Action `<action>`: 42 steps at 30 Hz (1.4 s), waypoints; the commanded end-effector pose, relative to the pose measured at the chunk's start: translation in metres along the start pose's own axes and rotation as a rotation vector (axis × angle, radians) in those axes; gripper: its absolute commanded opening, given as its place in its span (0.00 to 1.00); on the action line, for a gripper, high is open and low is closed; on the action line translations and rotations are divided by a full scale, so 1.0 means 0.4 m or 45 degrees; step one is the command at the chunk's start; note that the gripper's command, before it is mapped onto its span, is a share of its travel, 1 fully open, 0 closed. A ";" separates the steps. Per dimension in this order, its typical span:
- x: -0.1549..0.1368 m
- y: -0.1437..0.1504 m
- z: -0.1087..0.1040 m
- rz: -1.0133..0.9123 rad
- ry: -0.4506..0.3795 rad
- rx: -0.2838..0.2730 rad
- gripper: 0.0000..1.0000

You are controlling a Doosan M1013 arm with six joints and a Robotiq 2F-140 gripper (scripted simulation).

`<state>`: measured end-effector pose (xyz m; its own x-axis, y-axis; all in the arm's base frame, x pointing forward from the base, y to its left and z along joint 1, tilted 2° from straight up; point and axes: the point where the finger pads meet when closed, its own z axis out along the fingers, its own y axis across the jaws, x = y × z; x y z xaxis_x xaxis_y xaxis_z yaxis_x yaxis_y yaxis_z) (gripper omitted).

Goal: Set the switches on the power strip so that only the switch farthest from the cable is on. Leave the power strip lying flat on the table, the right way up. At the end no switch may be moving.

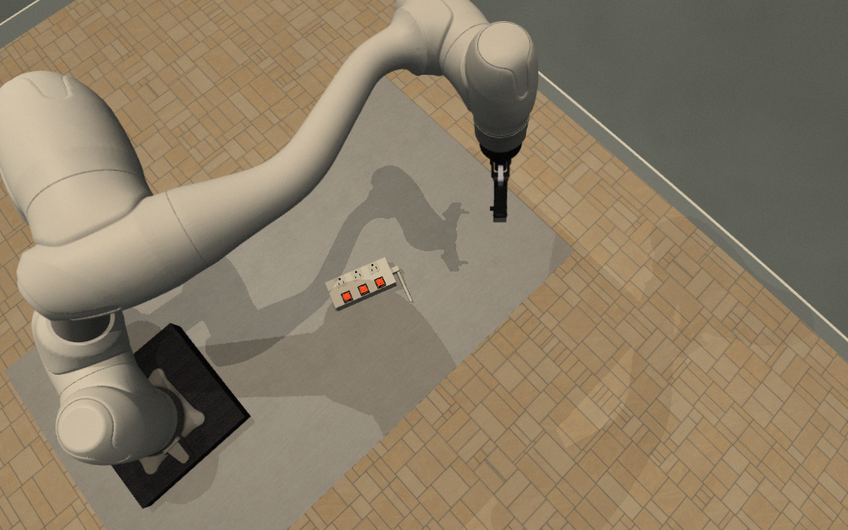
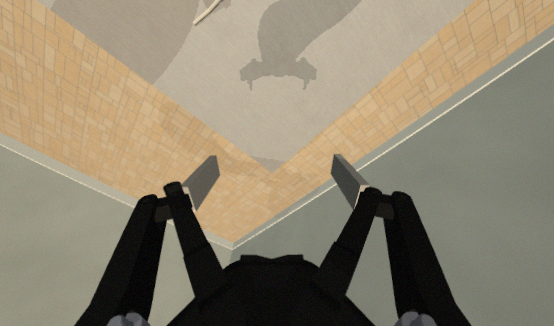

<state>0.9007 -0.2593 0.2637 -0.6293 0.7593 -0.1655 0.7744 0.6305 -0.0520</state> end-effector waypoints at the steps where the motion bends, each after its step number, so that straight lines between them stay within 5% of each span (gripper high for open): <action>1: 0.000 0.000 -0.001 0.000 0.000 0.000 1.00; 20: 0.018 -0.014 0.013 0.023 0.015 -0.006 1.00; 28: 0.292 -0.197 0.178 0.379 0.227 -0.062 1.00; 30: 0.303 -0.204 0.183 0.379 0.227 -0.062 1.00; 31: 0.380 -0.250 0.218 0.472 0.276 -0.069 1.00; 34: 0.380 -0.250 0.218 0.472 0.276 -0.069 1.00; 36: 0.520 -0.327 0.273 0.655 0.366 -0.074 1.00; 42: 0.663 -0.402 0.322 0.806 0.435 -0.071 1.00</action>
<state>0.6448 -0.1894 0.1130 -0.1118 0.9826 0.1485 0.9936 0.1127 0.0027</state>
